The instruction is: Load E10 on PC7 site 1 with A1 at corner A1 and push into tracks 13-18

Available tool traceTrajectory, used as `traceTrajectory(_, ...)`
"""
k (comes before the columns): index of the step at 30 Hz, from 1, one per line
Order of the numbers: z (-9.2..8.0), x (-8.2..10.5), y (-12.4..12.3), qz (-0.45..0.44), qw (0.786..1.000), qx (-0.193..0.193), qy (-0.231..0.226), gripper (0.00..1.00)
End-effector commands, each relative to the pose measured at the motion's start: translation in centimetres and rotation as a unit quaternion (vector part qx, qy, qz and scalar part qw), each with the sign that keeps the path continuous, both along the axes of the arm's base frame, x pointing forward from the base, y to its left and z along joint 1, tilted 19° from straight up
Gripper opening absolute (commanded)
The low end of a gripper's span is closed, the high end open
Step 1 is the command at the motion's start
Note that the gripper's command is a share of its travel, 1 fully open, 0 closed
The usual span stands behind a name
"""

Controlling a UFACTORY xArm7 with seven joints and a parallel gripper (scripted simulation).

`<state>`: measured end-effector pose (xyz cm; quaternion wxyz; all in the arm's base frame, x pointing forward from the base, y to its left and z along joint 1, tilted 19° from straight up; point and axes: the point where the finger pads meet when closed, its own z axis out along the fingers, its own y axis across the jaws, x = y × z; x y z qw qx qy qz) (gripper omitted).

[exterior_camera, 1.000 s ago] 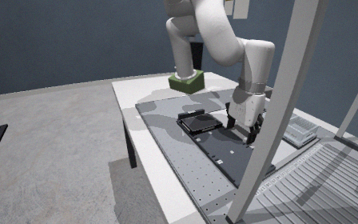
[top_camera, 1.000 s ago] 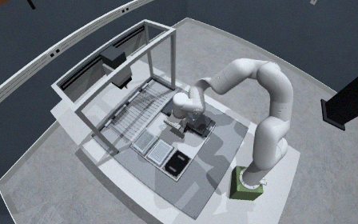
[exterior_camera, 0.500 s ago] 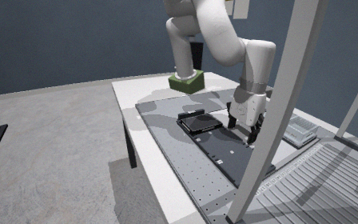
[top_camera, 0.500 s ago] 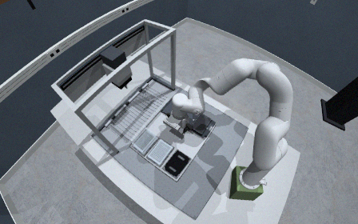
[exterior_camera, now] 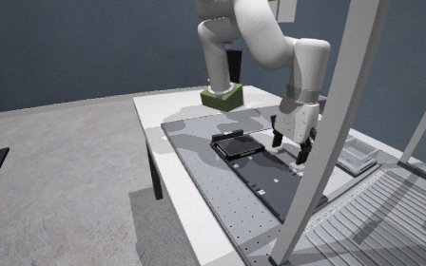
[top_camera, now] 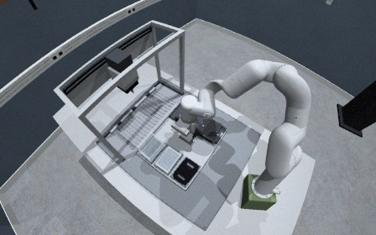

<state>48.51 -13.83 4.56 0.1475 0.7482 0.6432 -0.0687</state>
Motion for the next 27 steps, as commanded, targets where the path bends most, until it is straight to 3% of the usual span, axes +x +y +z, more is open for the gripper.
traceTrajectory(1, 0.9, 0.1, 0.3, 0.001, 1.0, 0.0, -0.003, 1.0)
traceTrajectory(27, 4.7, -0.2, 1.5, 0.001, 1.0, 0.0, -0.003, 1.0)
